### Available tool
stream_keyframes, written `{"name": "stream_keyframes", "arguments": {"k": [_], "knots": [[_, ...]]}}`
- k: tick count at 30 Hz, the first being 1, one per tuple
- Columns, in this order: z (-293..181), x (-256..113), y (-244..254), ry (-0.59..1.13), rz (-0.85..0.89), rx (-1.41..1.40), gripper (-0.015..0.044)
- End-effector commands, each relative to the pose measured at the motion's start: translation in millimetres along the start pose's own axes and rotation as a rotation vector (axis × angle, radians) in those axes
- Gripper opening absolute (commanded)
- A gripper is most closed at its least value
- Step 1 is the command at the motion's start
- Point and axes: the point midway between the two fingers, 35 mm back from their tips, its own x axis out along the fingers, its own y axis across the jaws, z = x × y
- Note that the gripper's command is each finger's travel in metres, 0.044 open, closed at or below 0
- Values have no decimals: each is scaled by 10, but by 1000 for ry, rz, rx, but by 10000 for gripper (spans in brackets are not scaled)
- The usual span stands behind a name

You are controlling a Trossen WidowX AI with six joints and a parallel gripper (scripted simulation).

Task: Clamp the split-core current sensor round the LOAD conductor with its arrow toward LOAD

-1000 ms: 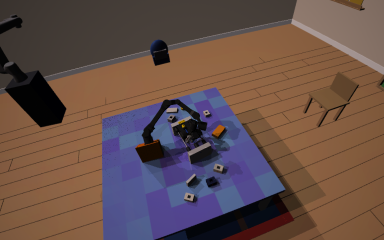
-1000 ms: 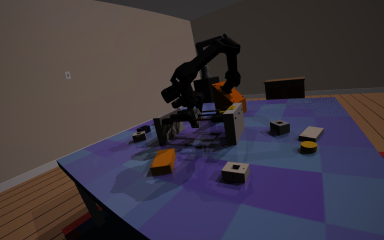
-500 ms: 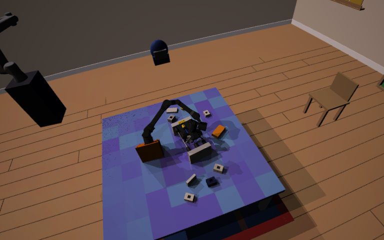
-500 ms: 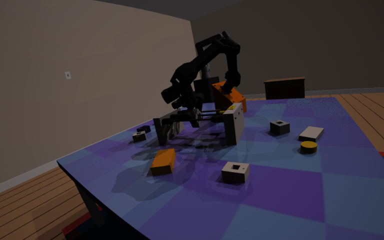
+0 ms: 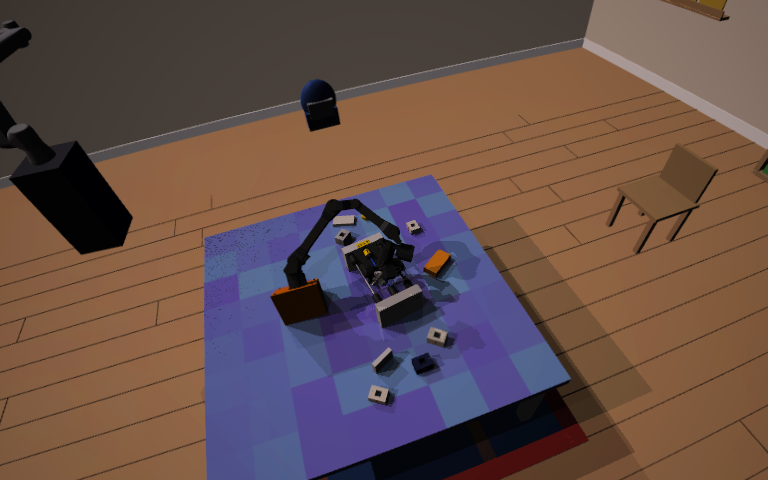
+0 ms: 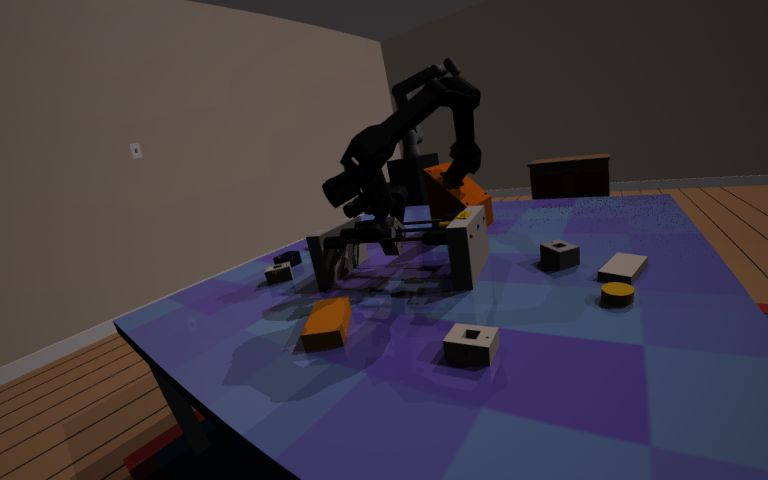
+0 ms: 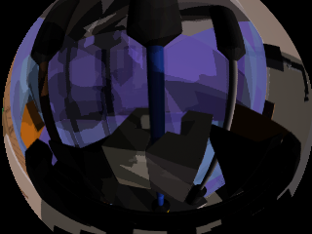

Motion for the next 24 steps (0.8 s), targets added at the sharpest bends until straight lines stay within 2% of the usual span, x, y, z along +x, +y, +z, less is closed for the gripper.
{"name": "stream_keyframes", "arguments": {"k": [1, 7, 24], "knots": [[-1, -6, -10, 3, -2, 4, 154], [-1, -6, -10, 3, -2, 4, 0], [-1, -6, -10, 3, -2, 4, 0]]}}
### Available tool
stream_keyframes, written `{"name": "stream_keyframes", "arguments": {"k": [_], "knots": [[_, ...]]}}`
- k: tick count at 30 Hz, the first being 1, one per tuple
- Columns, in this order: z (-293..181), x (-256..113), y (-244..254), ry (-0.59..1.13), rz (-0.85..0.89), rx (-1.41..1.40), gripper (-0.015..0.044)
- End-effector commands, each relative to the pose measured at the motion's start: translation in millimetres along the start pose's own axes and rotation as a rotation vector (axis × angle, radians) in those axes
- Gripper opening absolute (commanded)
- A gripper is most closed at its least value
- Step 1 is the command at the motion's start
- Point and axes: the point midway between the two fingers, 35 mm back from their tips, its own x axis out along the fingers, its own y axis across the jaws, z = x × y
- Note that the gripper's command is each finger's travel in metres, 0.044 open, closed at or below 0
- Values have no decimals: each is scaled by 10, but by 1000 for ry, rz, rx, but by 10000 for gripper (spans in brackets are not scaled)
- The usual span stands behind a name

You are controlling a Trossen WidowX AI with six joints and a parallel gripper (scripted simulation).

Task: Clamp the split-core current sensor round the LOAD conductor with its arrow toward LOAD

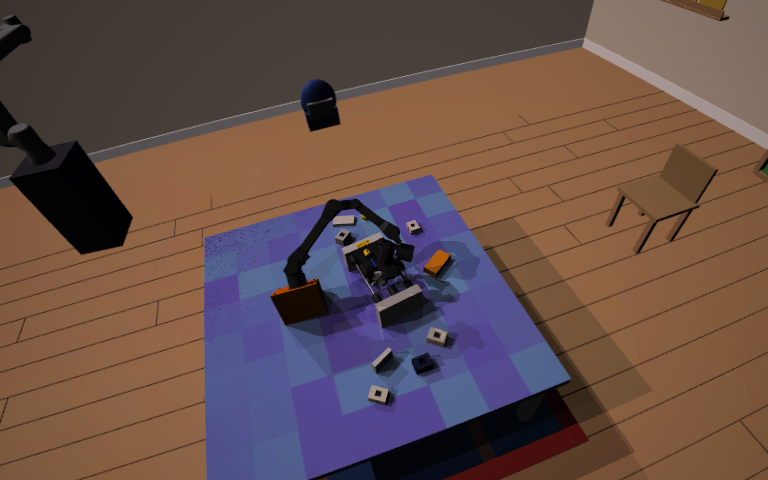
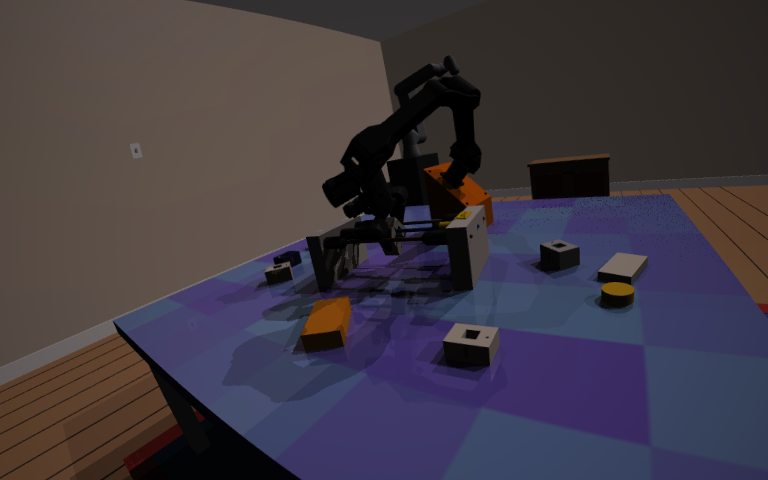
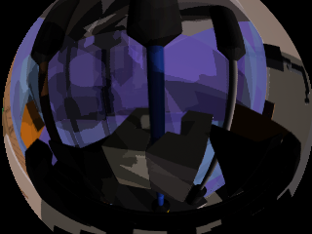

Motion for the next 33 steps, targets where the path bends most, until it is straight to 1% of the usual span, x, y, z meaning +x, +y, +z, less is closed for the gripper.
{"name": "stream_keyframes", "arguments": {"k": [1, 33], "knots": [[-1, -6, -10, 3, -2, 4, 0], [3, -4, 0, 0, 13, 1, 0]]}}
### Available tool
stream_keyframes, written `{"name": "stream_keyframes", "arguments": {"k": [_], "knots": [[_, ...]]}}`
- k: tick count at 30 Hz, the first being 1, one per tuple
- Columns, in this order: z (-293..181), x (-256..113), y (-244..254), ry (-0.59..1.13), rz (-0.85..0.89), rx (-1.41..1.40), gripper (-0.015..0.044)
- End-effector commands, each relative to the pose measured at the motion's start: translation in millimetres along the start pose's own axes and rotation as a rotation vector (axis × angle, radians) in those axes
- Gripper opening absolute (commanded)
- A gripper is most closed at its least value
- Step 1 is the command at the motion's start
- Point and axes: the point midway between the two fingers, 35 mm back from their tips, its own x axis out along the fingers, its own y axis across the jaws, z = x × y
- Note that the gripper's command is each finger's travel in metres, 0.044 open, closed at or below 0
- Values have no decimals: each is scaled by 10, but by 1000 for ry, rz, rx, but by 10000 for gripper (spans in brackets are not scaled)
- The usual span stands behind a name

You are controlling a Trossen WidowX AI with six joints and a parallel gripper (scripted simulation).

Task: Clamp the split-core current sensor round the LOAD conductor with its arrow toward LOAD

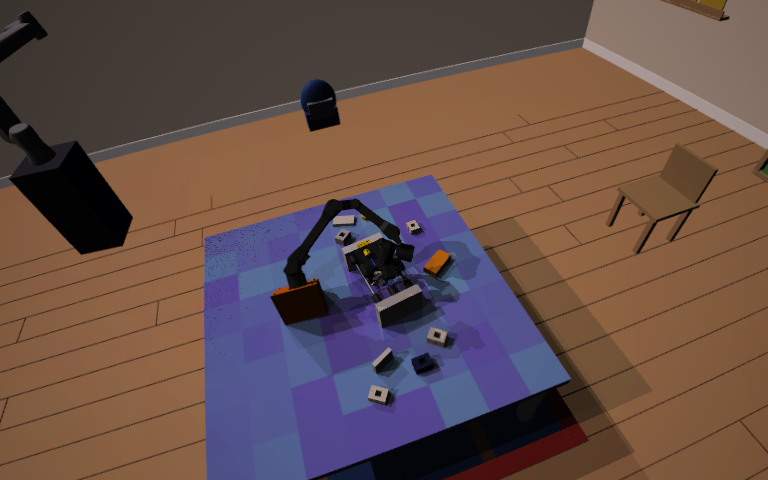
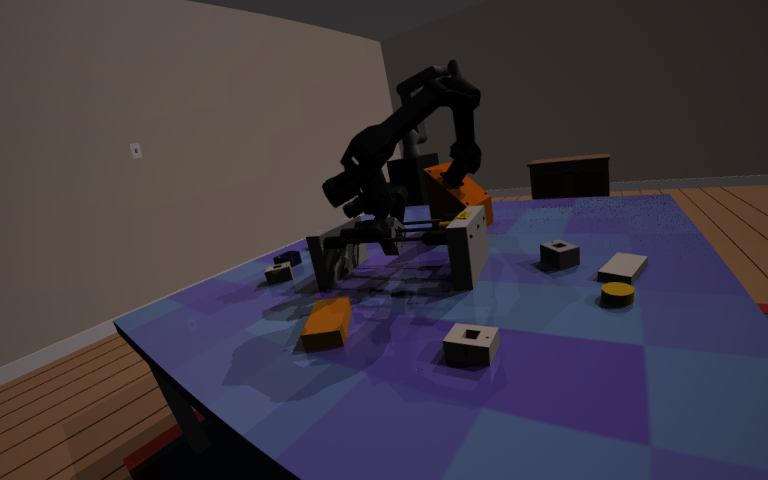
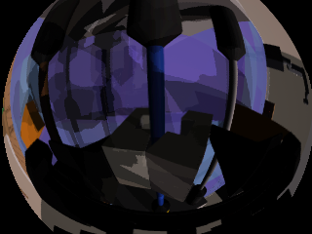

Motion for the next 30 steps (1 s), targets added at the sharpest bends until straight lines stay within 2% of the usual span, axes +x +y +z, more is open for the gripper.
{"name": "stream_keyframes", "arguments": {"k": [1, 14, 30], "knots": [[4, -9, 0, -1, 24, 2, 0], [9, -145, -52, 1, 339, 11, 0], [23, -142, -36, -2, 322, 10, 0]]}}
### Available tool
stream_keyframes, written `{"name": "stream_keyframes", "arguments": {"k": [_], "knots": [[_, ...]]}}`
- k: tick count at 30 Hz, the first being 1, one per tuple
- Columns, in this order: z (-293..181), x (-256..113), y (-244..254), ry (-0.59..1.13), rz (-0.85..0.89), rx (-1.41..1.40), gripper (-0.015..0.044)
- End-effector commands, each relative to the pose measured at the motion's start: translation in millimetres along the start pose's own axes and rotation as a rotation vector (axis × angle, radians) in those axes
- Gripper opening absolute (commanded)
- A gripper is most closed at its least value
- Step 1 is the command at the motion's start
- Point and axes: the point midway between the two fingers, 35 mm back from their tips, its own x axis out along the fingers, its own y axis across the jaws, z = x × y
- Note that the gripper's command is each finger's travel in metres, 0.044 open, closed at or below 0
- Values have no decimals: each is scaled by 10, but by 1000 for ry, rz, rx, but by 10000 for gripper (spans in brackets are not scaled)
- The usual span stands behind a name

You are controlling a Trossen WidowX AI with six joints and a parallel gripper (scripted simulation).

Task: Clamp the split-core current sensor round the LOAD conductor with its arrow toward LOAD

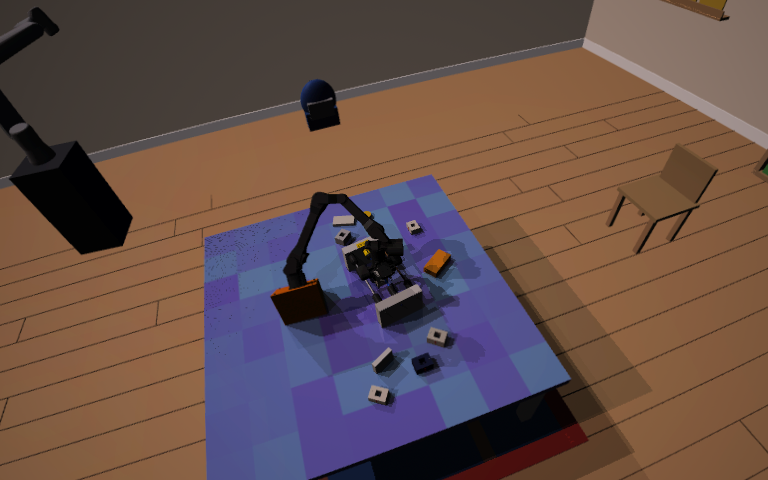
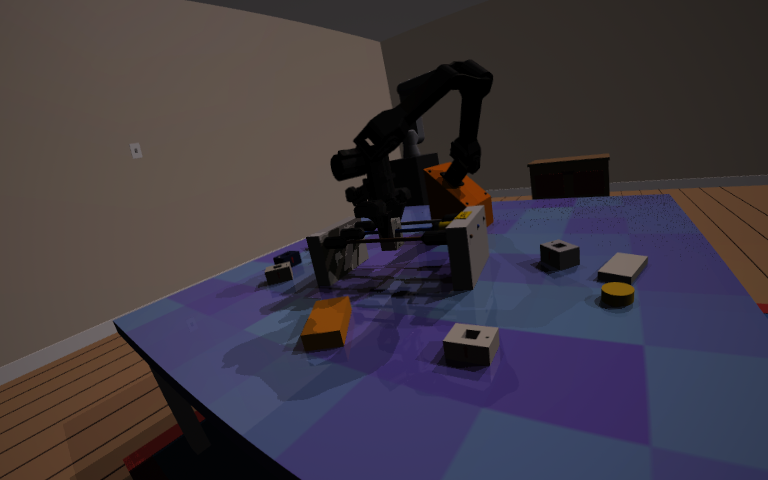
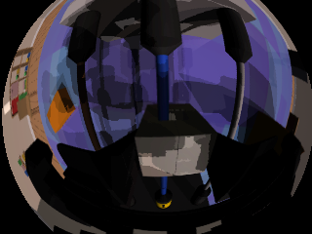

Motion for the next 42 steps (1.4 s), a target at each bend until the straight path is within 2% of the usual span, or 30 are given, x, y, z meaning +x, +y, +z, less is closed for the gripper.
{"name": "stream_keyframes", "arguments": {"k": [1, 27, 37, 42], "knots": [[7, 15, -5, -2, -10, 1, 0], [1, 49, 80, -1, 0, -2, 0], [6, -2, 72, -4, 0, 0, 262], [6, -2, 72, -4, 0, 0, 262]]}}
